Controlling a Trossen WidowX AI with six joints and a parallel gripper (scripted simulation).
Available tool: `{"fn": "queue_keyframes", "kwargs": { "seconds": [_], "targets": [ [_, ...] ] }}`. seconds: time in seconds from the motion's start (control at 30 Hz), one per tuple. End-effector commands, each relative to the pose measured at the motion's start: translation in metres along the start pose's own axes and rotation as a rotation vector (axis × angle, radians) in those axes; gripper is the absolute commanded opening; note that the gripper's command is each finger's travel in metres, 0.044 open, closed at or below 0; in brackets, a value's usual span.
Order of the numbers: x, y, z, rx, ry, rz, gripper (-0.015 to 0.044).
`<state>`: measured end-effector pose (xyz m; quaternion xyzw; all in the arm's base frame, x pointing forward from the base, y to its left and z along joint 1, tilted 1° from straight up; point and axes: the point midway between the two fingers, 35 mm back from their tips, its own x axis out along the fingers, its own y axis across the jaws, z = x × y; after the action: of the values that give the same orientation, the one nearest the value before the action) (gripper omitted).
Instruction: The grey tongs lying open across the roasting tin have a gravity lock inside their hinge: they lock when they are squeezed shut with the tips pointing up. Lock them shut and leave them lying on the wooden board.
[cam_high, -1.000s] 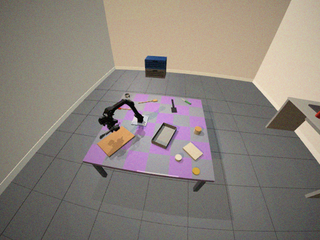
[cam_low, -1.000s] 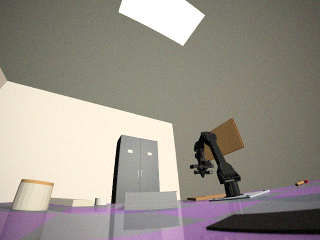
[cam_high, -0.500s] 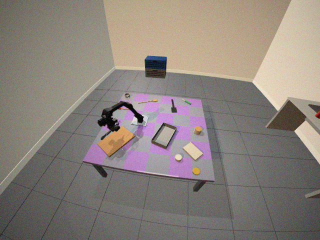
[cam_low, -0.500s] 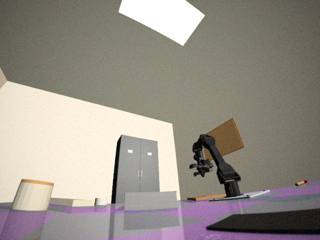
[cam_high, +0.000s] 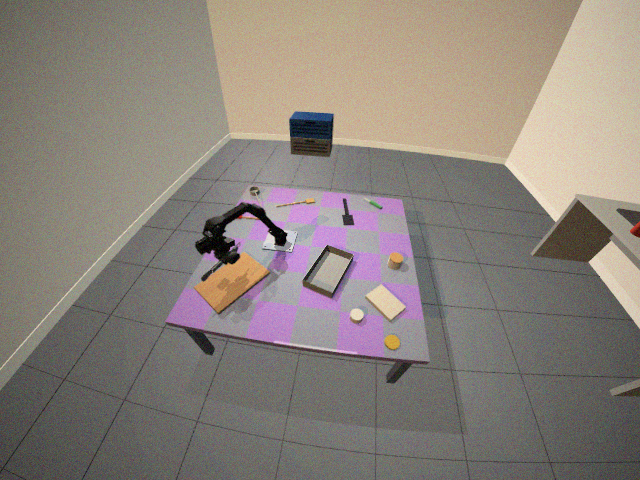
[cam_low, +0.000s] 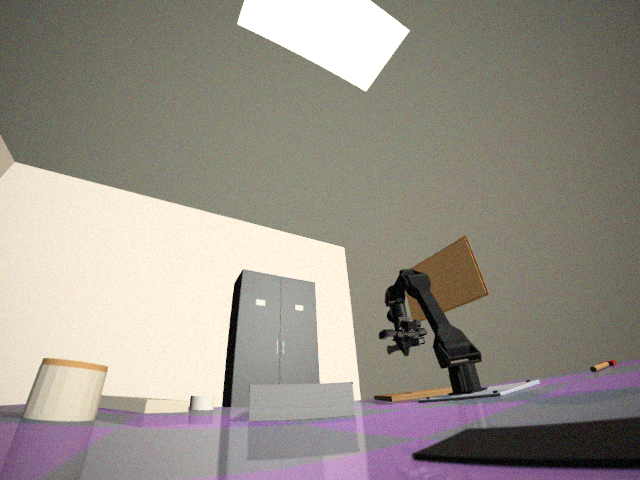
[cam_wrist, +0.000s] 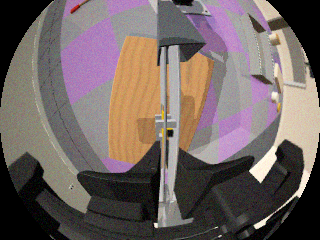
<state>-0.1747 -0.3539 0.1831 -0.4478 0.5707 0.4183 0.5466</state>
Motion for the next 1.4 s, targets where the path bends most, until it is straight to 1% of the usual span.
{"fn": "queue_keyframes", "kwargs": {
  "seconds": [0.0,1.37],
  "targets": [
    [0.007,0.001,0.000,-0.005,-0.004,0.003,-0.0150],
    [0.074,0.001,-0.001,-0.003,-0.018,0.005,-0.0150]
  ]
}}
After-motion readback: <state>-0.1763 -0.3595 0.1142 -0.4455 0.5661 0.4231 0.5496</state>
